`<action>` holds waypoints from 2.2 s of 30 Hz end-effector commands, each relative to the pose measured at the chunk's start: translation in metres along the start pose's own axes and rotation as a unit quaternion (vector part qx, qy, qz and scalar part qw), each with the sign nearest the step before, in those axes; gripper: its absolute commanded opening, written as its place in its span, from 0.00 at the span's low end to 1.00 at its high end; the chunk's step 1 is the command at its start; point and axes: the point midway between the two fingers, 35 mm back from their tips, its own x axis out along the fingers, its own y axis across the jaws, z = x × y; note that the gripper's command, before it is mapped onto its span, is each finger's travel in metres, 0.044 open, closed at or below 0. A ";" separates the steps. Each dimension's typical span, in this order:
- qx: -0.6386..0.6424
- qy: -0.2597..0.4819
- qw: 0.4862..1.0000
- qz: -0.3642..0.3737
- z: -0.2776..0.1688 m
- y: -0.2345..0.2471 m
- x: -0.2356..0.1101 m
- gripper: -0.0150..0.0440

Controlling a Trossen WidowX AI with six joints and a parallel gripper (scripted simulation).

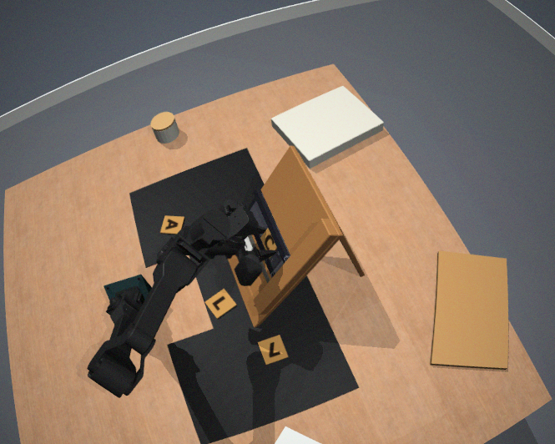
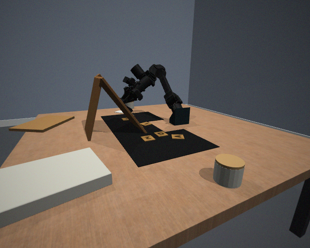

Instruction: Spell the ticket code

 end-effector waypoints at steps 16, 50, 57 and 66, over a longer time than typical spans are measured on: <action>-0.001 -0.001 1.000 0.002 0.001 -0.013 -0.001 0.25; -0.002 -0.001 1.000 0.002 0.000 -0.025 -0.004 0.74; -0.002 -0.001 1.000 0.002 0.000 -0.025 -0.009 0.75; -0.002 -0.001 1.000 0.002 0.000 -0.026 -0.017 0.75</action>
